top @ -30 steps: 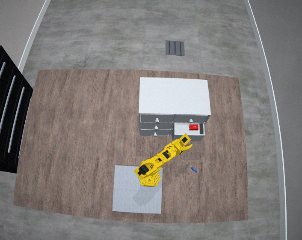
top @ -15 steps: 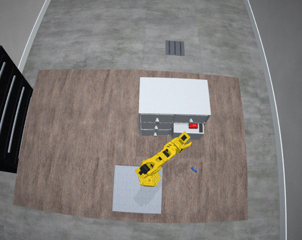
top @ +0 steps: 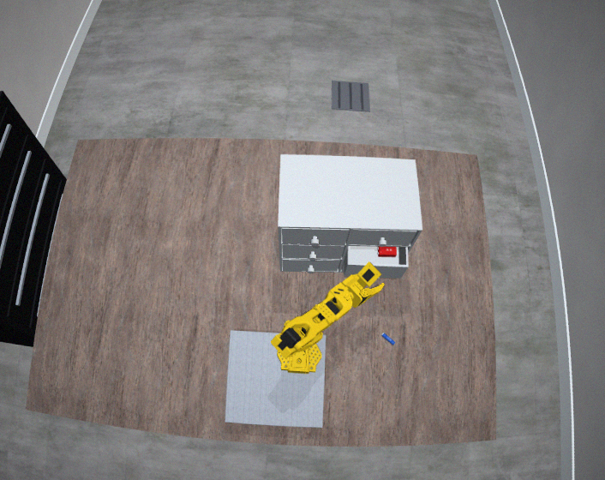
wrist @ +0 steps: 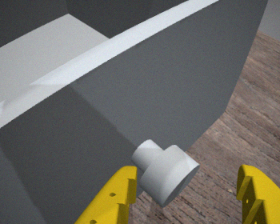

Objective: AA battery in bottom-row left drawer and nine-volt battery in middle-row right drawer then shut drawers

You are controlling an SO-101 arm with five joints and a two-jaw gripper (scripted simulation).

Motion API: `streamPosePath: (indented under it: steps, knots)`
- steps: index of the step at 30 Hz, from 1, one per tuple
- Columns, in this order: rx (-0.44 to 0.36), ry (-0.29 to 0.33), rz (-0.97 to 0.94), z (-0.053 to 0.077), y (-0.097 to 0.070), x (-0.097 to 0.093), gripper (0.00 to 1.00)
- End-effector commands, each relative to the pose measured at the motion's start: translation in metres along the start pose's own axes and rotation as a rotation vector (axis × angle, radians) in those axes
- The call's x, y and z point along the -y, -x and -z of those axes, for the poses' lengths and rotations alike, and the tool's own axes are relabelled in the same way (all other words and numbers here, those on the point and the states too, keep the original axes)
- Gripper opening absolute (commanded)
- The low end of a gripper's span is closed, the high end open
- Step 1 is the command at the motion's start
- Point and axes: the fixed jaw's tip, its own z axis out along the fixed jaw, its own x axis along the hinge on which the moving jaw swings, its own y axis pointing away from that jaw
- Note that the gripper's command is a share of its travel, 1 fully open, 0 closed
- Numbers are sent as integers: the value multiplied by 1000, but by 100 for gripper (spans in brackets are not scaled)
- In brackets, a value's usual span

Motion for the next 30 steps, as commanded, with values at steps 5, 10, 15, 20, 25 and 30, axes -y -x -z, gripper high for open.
streamPosePath:
  steps: [5, 10, 15, 20, 25, 30]
  knots:
    - [19, 44, 9, -3, 6, -12, 21]
    - [19, 65, 16, -4, 6, -17, 21]
    - [19, 73, 20, -5, 6, -19, 21]
    - [19, 89, 26, -6, 7, -24, 21]
    - [19, 89, 26, -6, 7, -24, 21]
    - [19, 89, 26, -6, 7, -24, 21]
